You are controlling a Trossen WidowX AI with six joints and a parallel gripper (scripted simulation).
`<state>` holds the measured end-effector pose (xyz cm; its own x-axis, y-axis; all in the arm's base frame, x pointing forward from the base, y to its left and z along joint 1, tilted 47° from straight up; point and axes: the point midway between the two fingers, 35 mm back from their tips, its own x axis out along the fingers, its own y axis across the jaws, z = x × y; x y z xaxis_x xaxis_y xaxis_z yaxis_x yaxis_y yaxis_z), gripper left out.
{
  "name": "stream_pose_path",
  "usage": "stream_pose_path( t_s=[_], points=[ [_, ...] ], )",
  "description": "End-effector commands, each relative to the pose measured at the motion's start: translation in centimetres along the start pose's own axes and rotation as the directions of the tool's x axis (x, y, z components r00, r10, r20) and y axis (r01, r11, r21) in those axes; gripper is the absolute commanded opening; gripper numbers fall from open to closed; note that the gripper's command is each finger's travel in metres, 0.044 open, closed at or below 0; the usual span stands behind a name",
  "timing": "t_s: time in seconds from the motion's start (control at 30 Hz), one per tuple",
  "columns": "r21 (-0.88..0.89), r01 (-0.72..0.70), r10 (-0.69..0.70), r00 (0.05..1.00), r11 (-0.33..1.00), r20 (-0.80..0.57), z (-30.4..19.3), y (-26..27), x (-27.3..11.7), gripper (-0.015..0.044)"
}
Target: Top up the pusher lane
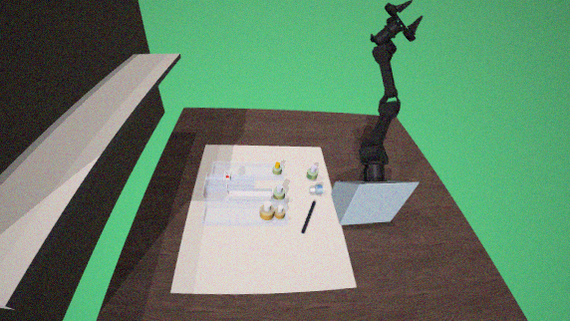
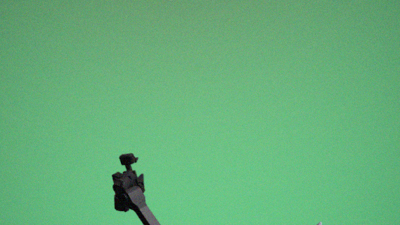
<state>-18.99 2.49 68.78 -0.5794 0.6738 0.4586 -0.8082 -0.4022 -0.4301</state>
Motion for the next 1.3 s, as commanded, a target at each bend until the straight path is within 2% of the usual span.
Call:
stream_pose_path(
  t_s=[0.0, 0.13, 0.33, 0.53, 0.63, 0.83, 1.03, 1.27],
  points=[
    [0.002, 0.002, -0.002, 1.0, 1.0, 0.001, 0.0, -0.1, 0.0, 0.0426],
    [0.056, 0.056, -0.058, 0.998, 0.997, 0.03, -0.3, -2.4, -0.2, 0.044],
    [0.187, 0.209, -0.226, 0.971, 0.96, 0.075, -1.9, -8.6, -1.0, 0.044],
    [0.284, 0.446, -0.479, 0.876, 0.849, 0.059, -5.6, -17.1, -3.2, 0.044],
    [0.318, 0.56, -0.599, 0.8, 0.765, 0.031, -7.9, -21.0, -5.1, 0.044],
    [0.267, 0.742, -0.768, 0.64, 0.615, -0.01, -11.4, -26.2, -9.2, 0.044],
    [0.282, 0.884, -0.902, 0.416, 0.372, -0.113, -16.6, -31.0, -14.9, 0.044],
    [0.238, 0.969, -0.965, 0.127, 0.071, -0.232, -22.3, -33.8, -22.4, 0.044]
  ],
)
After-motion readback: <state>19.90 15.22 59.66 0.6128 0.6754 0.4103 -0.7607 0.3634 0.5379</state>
